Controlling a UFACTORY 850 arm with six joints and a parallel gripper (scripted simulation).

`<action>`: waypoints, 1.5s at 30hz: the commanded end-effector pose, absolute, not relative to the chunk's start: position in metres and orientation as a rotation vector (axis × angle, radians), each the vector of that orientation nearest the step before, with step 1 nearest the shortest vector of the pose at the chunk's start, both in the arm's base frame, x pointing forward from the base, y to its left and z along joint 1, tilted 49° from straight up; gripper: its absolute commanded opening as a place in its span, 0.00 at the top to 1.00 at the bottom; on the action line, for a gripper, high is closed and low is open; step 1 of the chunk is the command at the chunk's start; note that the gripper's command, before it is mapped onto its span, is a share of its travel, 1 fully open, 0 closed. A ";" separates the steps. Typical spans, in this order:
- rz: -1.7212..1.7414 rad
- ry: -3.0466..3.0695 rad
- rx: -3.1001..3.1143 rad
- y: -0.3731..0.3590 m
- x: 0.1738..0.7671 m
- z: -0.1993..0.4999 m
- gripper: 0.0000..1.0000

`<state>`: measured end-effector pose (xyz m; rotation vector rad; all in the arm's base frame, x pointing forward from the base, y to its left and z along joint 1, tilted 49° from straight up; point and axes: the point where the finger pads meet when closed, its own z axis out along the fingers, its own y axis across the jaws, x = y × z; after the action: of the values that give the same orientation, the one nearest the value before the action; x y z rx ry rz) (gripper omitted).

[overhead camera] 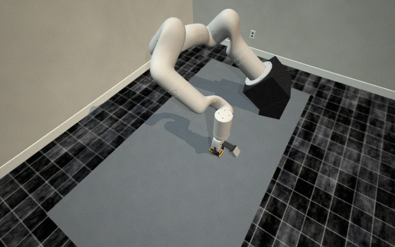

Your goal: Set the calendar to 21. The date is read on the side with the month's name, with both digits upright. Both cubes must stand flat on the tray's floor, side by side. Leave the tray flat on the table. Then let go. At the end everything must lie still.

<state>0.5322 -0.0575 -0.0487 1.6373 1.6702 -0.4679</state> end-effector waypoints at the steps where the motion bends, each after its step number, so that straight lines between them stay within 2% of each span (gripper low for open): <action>1: -0.466 1.670 1.637 -0.059 0.533 -0.050 0.51; 42: -0.466 1.670 1.637 -0.060 0.534 -0.052 0.51; 43: -0.466 1.670 1.637 -0.060 0.534 -0.052 0.71; 45: -0.466 1.670 1.637 -0.060 0.534 -0.052 0.71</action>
<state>0.5336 -0.0609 -0.0518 1.6372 1.6701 -0.4676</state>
